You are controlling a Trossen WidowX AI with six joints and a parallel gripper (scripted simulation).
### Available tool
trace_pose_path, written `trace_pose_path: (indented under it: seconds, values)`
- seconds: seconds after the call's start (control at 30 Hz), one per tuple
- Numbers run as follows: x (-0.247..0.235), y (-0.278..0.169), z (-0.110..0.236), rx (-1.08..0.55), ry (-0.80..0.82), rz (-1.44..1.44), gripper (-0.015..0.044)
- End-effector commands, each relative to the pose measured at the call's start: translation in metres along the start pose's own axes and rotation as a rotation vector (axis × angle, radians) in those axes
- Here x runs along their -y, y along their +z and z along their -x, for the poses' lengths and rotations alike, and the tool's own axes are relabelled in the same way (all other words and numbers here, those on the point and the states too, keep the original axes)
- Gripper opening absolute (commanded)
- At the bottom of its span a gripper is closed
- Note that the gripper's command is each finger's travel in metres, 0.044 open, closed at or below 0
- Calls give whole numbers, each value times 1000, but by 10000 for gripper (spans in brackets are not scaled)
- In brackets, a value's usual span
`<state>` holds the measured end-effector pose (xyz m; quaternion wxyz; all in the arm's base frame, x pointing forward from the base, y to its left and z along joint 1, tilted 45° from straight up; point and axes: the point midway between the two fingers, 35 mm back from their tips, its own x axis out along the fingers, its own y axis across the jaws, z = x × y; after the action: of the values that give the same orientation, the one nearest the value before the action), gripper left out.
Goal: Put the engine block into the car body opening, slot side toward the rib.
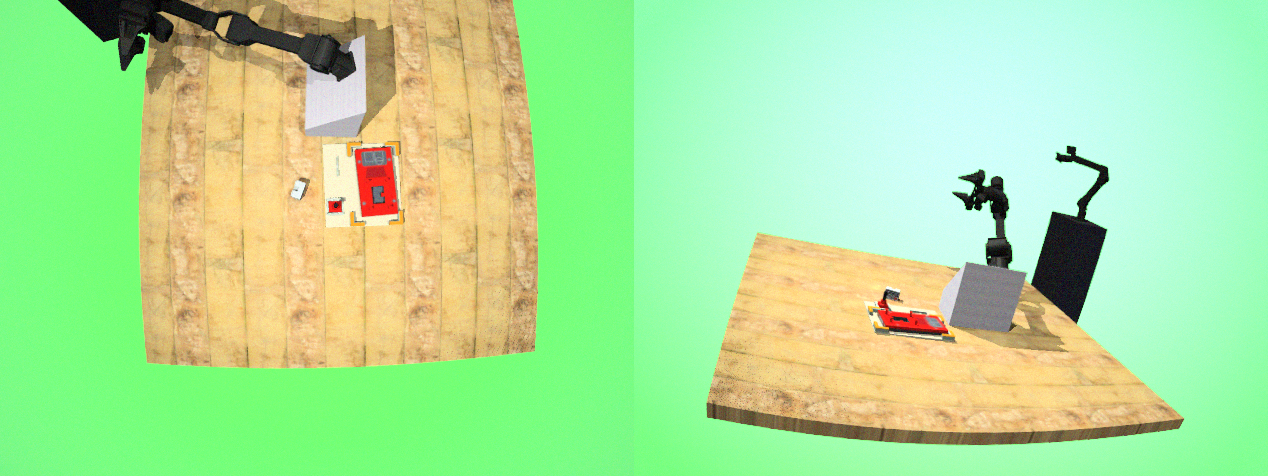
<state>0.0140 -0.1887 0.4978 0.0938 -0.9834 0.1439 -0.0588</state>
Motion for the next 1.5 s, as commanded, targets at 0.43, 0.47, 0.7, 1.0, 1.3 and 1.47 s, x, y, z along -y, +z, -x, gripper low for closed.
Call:
trace_pose_path:
  seconds: [0.43,0.47,0.7,1.0,1.3,1.47]
  values:
    - [104,15,-36,105,16,-76,440]
    - [112,18,-40,115,32,-81,440]
    - [156,45,-79,183,154,-123,440]
    - [184,97,-135,258,340,-207,440]
    - [180,159,-186,309,554,-307,440]
    - [168,201,-215,333,684,-362,440]
